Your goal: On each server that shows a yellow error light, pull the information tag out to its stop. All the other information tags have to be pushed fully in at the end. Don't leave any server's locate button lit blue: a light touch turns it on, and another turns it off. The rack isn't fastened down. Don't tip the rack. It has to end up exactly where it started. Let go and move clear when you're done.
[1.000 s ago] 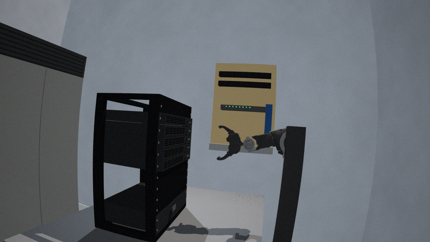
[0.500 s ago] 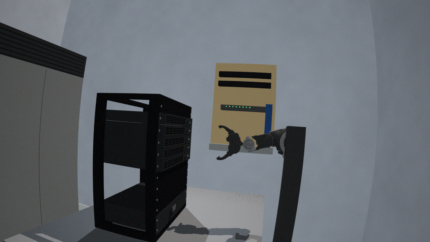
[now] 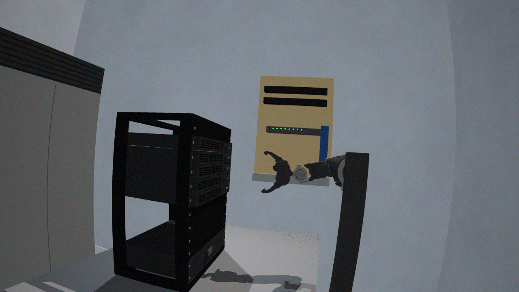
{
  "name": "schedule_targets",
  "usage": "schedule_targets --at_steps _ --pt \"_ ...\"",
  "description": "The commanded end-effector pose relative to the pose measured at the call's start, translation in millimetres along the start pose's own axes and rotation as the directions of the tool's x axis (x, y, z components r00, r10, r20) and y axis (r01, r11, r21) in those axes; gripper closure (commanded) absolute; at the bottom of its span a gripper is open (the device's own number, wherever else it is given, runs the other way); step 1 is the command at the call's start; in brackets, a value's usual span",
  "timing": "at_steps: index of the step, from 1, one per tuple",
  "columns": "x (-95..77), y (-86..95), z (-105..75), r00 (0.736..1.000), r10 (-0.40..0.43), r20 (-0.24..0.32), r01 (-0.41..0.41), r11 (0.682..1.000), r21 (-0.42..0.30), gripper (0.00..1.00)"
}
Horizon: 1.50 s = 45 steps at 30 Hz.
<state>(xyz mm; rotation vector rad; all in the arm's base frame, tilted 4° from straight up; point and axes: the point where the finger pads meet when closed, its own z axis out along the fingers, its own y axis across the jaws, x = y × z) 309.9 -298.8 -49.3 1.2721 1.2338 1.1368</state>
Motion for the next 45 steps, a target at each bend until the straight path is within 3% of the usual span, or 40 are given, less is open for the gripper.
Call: schedule_targets --at_steps 1,11,20,35,45 --pt "-0.4 2.7 0.4 1.000 0.000 0.003 0.000 1.000 -0.011 0.00" --pt "-1.1 -0.9 2.9 1.000 0.002 -0.001 -0.002 1.000 -0.010 0.00" --pt "-9.8 -11.8 20.6 1.000 0.001 -0.003 -0.001 1.000 -0.012 0.00" --pt "-47.3 -58.0 93.8 1.000 0.001 -0.003 -0.001 1.000 -0.012 0.00" --pt "-58.2 -70.9 115.0 1.000 0.002 -0.003 -0.002 1.000 -0.012 0.00"
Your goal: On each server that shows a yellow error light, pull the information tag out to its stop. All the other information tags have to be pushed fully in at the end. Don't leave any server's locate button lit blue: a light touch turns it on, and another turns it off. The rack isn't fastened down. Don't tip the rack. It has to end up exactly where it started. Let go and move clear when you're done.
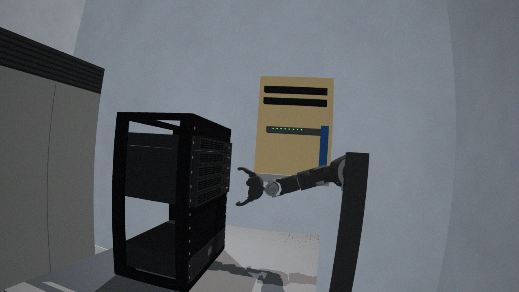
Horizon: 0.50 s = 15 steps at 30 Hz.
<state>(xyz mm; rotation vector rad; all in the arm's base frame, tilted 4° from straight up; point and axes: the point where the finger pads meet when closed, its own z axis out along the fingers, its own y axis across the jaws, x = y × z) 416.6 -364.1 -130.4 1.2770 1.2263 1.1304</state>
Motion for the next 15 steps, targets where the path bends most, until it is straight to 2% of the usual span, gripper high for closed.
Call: schedule_targets --at_steps 1,15 --pt "1.0 2.4 1.4 1.000 0.001 -0.012 -0.001 1.000 -0.012 0.00" --pt "-0.9 1.4 3.2 1.000 0.001 -0.009 -0.001 1.000 -0.013 0.00"
